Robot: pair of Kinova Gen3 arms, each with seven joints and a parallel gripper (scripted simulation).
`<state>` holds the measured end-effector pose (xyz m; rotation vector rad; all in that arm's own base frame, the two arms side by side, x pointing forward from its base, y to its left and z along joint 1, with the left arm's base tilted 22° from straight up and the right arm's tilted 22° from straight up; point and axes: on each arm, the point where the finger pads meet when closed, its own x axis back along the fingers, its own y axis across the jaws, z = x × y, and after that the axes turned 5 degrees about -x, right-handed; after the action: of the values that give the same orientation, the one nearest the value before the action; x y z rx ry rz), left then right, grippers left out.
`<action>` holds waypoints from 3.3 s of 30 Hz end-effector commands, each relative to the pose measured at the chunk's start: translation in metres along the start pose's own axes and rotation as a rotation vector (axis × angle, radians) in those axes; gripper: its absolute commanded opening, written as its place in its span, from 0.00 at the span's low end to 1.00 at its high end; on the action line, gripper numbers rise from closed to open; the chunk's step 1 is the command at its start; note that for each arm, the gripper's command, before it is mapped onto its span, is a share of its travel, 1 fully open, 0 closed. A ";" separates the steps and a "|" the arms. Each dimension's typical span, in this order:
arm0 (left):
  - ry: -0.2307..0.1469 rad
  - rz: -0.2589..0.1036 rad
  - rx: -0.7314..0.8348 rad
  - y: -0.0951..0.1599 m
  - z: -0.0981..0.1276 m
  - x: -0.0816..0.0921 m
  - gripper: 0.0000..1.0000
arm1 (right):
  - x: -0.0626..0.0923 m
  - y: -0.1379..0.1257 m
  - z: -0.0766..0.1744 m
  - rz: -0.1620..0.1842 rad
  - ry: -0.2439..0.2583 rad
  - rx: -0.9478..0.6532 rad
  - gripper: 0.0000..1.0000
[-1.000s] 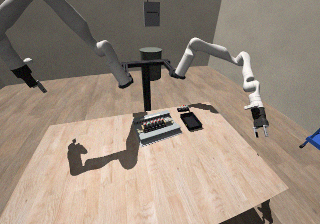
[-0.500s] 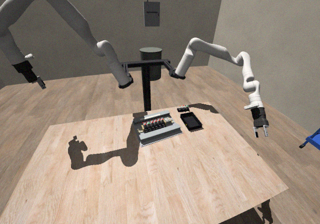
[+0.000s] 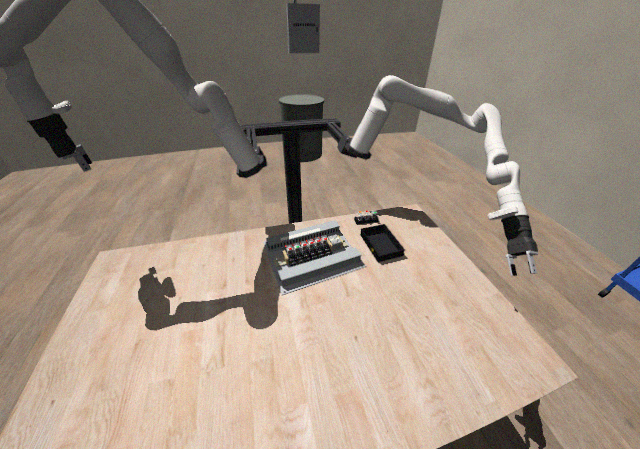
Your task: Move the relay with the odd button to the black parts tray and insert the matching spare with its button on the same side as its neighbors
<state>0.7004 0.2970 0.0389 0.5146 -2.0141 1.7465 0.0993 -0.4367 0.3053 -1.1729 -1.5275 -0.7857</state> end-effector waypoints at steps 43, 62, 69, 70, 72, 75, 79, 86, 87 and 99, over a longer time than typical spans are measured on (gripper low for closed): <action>0.000 0.002 -0.001 -0.002 0.000 0.000 1.00 | 0.030 -0.059 0.012 -0.007 -0.065 -0.278 1.00; 0.000 0.002 -0.001 -0.002 0.000 0.000 1.00 | 0.036 -0.071 0.016 -0.007 -0.081 -0.338 1.00; 0.000 0.002 -0.001 -0.002 0.000 0.000 1.00 | 0.038 -0.074 0.017 -0.007 -0.084 -0.350 1.00; 0.000 0.002 -0.001 -0.002 0.000 0.000 1.00 | 0.038 -0.074 0.017 -0.007 -0.085 -0.352 1.00; 0.000 0.002 -0.001 -0.002 0.000 0.000 1.00 | 0.038 -0.075 0.017 -0.007 -0.086 -0.356 1.00; 0.000 0.002 -0.001 -0.002 0.000 0.000 1.00 | 0.039 -0.076 0.017 -0.007 -0.087 -0.361 1.00; 0.000 0.002 -0.001 -0.002 0.000 0.000 1.00 | 0.040 -0.077 0.018 -0.007 -0.089 -0.368 1.00; 0.000 0.002 -0.001 -0.002 0.000 0.000 1.00 | 0.040 -0.078 0.018 -0.007 -0.091 -0.374 1.00; 0.000 0.002 -0.001 -0.002 0.000 0.000 1.00 | 0.041 -0.079 0.018 -0.007 -0.091 -0.375 1.00; 0.000 0.002 -0.001 -0.002 0.000 0.000 1.00 | 0.041 -0.080 0.019 -0.007 -0.093 -0.383 1.00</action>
<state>0.7004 0.2970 0.0389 0.5146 -2.0141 1.7465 0.0170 -0.4330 0.3455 -1.4992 -1.4953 -1.0733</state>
